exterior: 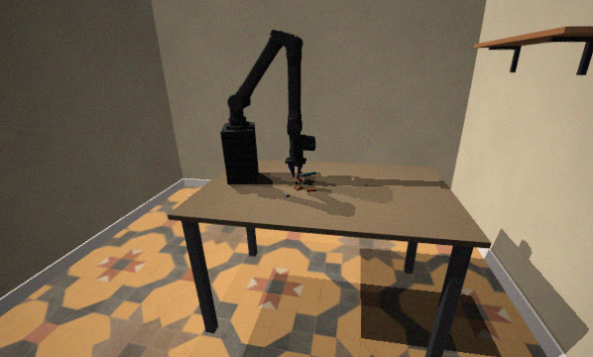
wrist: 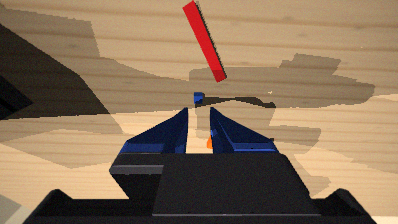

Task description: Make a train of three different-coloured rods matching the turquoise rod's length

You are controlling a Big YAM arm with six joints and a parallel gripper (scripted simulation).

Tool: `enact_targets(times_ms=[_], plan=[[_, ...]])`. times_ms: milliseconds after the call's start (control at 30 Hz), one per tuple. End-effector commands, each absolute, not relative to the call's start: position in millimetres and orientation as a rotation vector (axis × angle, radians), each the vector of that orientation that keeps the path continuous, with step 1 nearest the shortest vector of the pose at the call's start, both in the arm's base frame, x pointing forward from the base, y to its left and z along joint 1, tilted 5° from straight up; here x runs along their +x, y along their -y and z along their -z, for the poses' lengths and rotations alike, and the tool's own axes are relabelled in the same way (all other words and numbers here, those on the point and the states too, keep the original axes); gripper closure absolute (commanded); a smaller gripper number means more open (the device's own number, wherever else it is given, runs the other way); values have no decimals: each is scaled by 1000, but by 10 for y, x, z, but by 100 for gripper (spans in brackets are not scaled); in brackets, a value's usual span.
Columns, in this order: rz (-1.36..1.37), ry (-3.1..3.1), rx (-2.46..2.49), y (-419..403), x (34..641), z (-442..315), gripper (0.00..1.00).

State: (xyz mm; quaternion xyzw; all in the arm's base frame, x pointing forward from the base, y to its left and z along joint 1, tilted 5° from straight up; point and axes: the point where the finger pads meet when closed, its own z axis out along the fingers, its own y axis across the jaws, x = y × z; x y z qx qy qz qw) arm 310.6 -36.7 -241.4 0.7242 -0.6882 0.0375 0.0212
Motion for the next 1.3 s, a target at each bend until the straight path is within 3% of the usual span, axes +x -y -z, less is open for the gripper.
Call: enact_targets(times_ms=[0,1267], plan=[[-120,2138,2254,377,3125,2488,77],[-120,2139,2252,388,3125,2600,77]])
